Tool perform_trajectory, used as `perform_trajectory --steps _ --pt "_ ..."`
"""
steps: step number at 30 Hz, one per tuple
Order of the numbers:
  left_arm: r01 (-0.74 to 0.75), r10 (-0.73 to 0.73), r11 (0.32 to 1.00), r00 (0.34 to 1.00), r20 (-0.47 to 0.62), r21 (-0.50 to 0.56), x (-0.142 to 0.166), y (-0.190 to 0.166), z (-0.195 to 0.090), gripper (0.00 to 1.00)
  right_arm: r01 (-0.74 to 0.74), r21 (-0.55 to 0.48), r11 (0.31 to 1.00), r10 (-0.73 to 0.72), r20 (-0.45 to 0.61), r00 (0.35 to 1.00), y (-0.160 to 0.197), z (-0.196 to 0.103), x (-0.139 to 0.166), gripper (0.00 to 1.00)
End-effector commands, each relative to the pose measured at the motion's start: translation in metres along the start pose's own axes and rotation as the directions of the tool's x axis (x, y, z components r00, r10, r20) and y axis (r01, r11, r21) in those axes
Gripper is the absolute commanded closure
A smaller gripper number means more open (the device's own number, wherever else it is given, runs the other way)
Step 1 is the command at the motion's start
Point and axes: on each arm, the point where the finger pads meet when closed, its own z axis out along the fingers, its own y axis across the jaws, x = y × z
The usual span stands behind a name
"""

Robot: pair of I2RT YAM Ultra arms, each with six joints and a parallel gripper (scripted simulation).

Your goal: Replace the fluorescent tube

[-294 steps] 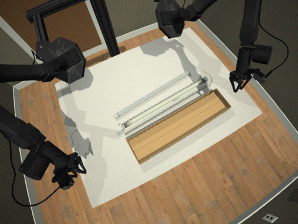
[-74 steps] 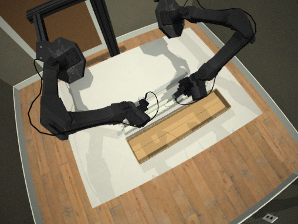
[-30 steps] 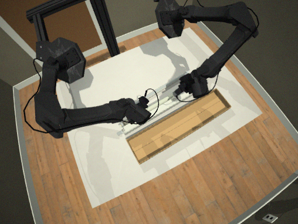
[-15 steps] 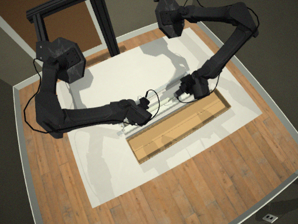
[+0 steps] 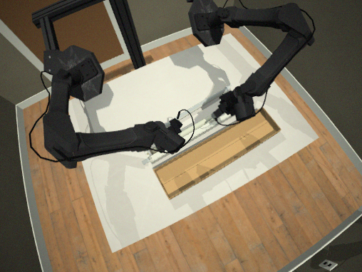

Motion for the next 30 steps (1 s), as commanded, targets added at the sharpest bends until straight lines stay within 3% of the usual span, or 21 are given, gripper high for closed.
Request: perform_trajectory --steps 1,30 --pt "-0.013 0.014 1.000 0.998 0.054 -0.021 -0.012 0.005 -0.011 0.89 0.020 -0.006 1.000 -0.019 0.040 0.999 0.003 -0.002 -0.016 0.89" --pt "-0.036 0.036 0.999 0.998 0.046 0.010 -0.012 0.031 -0.011 0.89 0.018 -0.024 1.000 -0.018 0.038 0.999 -0.025 -0.001 -0.015 0.89"
